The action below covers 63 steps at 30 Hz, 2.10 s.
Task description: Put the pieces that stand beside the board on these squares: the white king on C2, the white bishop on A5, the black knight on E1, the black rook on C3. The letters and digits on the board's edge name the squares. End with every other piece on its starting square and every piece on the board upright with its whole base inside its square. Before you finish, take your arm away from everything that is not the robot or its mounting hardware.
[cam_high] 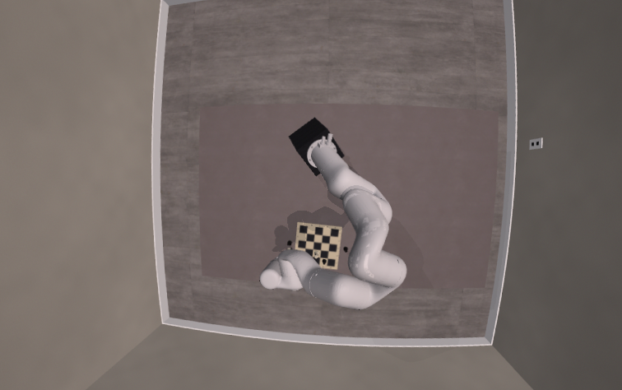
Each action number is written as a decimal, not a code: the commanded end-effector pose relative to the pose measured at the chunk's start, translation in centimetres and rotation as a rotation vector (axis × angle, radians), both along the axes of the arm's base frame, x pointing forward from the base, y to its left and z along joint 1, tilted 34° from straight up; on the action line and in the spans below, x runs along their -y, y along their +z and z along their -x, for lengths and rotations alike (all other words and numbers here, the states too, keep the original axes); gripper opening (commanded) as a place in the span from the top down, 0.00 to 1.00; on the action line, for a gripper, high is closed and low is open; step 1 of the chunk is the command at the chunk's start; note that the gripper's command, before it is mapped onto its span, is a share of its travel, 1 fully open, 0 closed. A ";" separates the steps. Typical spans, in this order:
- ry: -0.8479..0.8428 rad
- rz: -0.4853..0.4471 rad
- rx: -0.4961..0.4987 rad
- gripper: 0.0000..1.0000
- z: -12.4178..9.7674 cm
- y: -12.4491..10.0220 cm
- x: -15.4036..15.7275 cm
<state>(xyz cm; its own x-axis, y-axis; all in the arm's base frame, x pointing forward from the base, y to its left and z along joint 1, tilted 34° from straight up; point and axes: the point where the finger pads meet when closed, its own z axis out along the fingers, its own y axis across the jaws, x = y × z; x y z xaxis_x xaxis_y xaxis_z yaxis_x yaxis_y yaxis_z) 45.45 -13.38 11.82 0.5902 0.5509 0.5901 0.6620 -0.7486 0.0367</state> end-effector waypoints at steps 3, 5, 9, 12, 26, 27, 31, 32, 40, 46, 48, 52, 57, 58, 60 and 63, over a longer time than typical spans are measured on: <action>-0.170 -0.093 -0.127 0.63 -0.1 0.0 0.2; -0.170 -0.093 -0.127 0.63 -0.1 0.0 0.2; -0.170 -0.093 -0.127 0.63 -0.1 0.0 0.2; -0.170 -0.093 -0.127 0.63 -0.1 0.0 0.2; -0.170 -0.093 -0.127 0.63 -0.1 0.0 0.2; -0.170 -0.093 -0.127 0.63 -0.1 0.0 0.2; -0.170 -0.093 -0.127 0.63 -0.1 0.0 0.2; -0.170 -0.093 -0.127 0.63 -0.1 0.0 0.2; -0.170 -0.093 -0.127 0.63 -0.1 0.0 0.2; -0.170 -0.093 -0.127 0.63 -0.2 -0.2 0.2; -0.170 -0.093 -0.127 0.63 -0.3 -0.3 0.1; -0.170 -0.093 -0.127 0.63 -0.4 -0.4 0.0; -0.170 -0.093 -0.127 0.63 -0.6 -0.9 -0.2; -0.170 -0.093 -0.127 0.63 -0.7 -1.0 -0.2; -0.170 -0.093 -0.127 0.63 -0.8 -1.2 -0.3; -0.170 -0.093 -0.127 0.63 -1.0 -1.6 -0.5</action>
<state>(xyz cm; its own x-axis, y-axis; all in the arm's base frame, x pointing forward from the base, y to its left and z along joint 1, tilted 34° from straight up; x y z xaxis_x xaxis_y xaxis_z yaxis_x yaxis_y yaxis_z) 46.21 -12.92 10.37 0.7437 0.3844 0.5469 0.5219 -0.8451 -0.1158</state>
